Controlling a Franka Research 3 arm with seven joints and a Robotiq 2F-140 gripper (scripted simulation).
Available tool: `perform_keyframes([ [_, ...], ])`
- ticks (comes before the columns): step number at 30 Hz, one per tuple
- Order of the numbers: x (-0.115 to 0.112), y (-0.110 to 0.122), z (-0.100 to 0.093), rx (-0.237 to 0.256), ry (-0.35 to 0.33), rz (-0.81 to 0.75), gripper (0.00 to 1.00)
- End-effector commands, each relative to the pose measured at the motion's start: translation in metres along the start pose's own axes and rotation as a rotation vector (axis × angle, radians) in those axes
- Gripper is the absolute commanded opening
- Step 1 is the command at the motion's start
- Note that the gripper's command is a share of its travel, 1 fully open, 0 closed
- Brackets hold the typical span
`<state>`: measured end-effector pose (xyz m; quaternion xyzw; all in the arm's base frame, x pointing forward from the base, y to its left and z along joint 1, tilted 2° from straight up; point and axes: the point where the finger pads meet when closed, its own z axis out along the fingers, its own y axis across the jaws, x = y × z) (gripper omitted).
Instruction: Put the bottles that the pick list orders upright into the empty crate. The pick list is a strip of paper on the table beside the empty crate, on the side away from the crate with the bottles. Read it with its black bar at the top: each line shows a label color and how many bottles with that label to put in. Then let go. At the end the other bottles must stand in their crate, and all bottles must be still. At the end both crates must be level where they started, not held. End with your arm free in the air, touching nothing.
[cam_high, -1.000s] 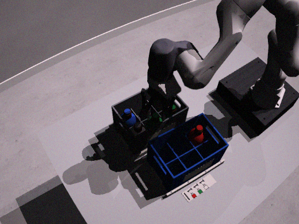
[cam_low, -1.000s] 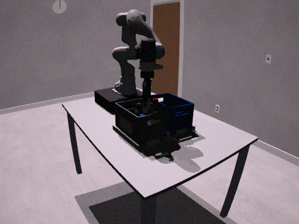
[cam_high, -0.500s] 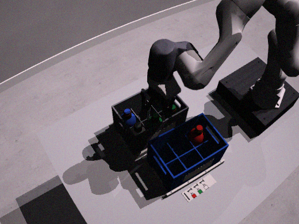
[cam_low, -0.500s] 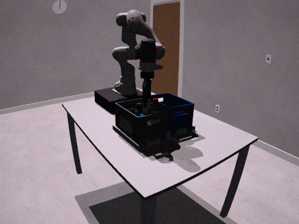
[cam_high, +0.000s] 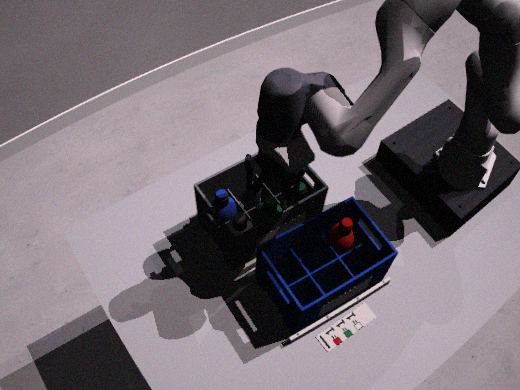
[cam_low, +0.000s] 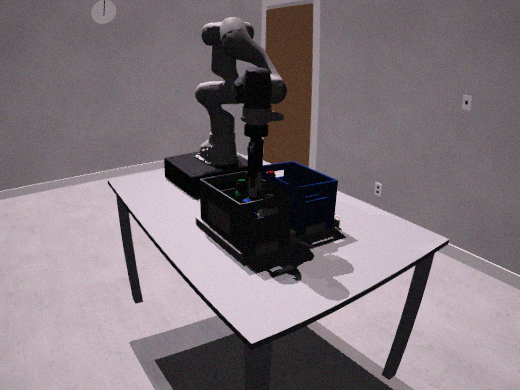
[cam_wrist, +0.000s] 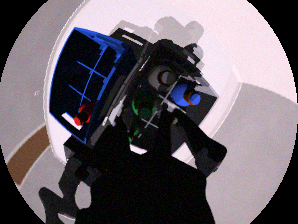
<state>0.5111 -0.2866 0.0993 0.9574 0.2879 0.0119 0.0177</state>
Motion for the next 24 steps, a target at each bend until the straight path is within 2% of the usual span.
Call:
perform_keyframes([
  [1, -0.0016, 0.0002, 0.0016, -0.001, -0.002, 0.004, 0.38],
  [18, -0.0016, 0.0002, 0.0016, -0.001, -0.002, 0.004, 0.38],
  [19, -0.0016, 0.0002, -0.0007, -0.001, -0.002, 0.004, 0.0],
  [24, -0.0016, 0.0002, -0.0007, -0.001, -0.002, 0.004, 0.0],
])
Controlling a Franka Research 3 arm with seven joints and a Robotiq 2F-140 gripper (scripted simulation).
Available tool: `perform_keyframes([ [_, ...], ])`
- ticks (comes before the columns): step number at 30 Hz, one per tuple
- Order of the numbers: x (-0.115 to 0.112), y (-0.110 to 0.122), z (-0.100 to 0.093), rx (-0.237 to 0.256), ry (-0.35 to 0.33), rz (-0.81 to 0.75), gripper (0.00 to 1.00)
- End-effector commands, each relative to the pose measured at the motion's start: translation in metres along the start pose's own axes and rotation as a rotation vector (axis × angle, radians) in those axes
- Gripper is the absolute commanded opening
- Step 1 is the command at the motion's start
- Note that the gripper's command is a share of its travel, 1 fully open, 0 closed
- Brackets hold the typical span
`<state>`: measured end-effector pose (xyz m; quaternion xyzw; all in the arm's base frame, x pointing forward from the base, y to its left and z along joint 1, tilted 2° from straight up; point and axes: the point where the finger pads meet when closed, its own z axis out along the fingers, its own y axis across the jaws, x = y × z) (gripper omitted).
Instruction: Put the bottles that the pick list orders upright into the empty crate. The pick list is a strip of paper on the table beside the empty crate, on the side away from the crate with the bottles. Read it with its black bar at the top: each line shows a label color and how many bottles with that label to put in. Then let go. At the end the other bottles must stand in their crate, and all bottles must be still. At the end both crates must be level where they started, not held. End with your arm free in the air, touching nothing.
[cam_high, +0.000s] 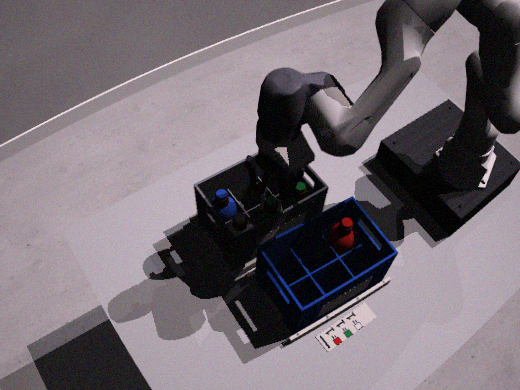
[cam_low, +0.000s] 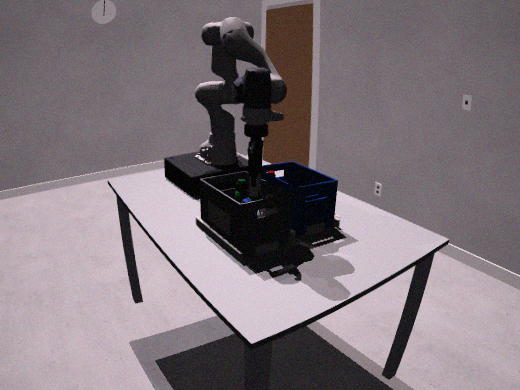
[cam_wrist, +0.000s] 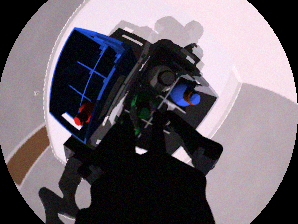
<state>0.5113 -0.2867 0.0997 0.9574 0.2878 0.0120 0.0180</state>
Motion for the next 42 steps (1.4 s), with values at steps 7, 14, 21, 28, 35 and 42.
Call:
perform_keyframes([
  [7, -0.0016, 0.0, -0.0003, 0.0, -0.002, 0.004, 0.0],
  [14, -0.0016, 0.0, -0.0003, 0.0, -0.002, 0.004, 0.0],
  [21, -0.0016, 0.0, -0.0003, 0.0, -0.002, 0.004, 0.0],
  [28, -0.0016, 0.0, -0.0003, 0.0, -0.002, 0.004, 0.0],
  [35, -0.0016, 0.0, -0.0003, 0.0, -0.002, 0.004, 0.0],
  [42, -0.0016, 0.0, -0.0086, 0.0, -0.002, 0.004, 0.0],
])
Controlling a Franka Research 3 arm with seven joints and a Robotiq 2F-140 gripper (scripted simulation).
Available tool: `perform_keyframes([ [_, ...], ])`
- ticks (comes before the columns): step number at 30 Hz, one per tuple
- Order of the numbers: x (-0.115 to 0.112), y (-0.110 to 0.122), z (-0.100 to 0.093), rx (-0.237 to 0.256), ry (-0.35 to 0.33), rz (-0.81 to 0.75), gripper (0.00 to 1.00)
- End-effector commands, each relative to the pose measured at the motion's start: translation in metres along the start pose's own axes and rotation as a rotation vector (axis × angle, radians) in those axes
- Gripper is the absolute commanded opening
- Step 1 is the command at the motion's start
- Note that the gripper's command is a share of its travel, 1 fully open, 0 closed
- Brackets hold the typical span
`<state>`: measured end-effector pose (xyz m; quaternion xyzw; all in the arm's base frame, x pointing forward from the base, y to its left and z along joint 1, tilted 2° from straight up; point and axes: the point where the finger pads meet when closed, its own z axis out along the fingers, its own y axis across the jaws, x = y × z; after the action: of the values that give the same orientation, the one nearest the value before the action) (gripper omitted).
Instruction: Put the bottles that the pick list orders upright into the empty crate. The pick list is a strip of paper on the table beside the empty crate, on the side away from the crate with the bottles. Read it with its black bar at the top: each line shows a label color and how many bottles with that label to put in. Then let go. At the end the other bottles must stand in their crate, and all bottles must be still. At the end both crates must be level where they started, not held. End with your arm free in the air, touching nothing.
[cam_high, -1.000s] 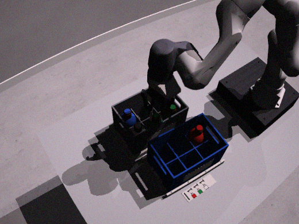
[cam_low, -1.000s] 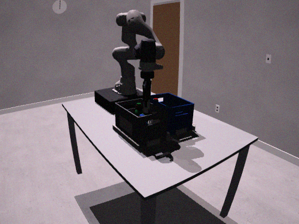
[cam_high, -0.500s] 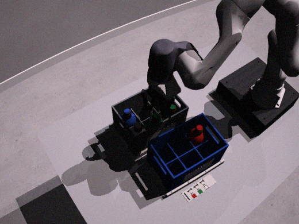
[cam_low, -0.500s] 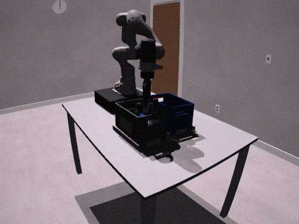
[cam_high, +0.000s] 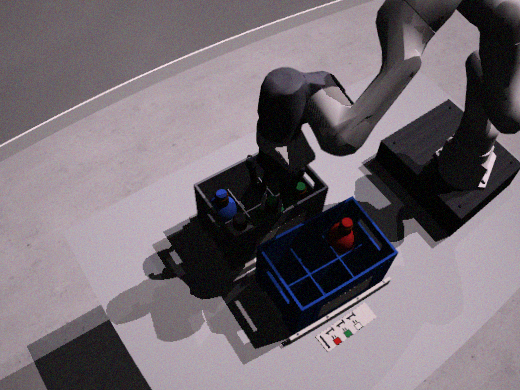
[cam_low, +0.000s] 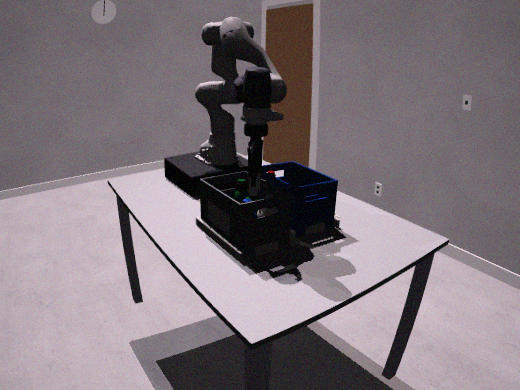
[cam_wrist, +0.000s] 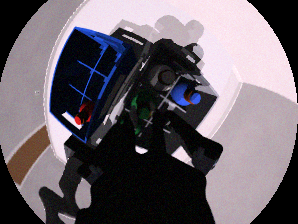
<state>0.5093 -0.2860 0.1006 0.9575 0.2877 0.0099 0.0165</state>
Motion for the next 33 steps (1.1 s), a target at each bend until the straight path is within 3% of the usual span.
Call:
perform_keyframes([
  [1, 0.0, 0.002, -0.009, -0.004, 0.001, 0.004, 0.0],
  [33, 0.0, 0.001, -0.056, -0.004, 0.001, 0.004, 0.0],
])
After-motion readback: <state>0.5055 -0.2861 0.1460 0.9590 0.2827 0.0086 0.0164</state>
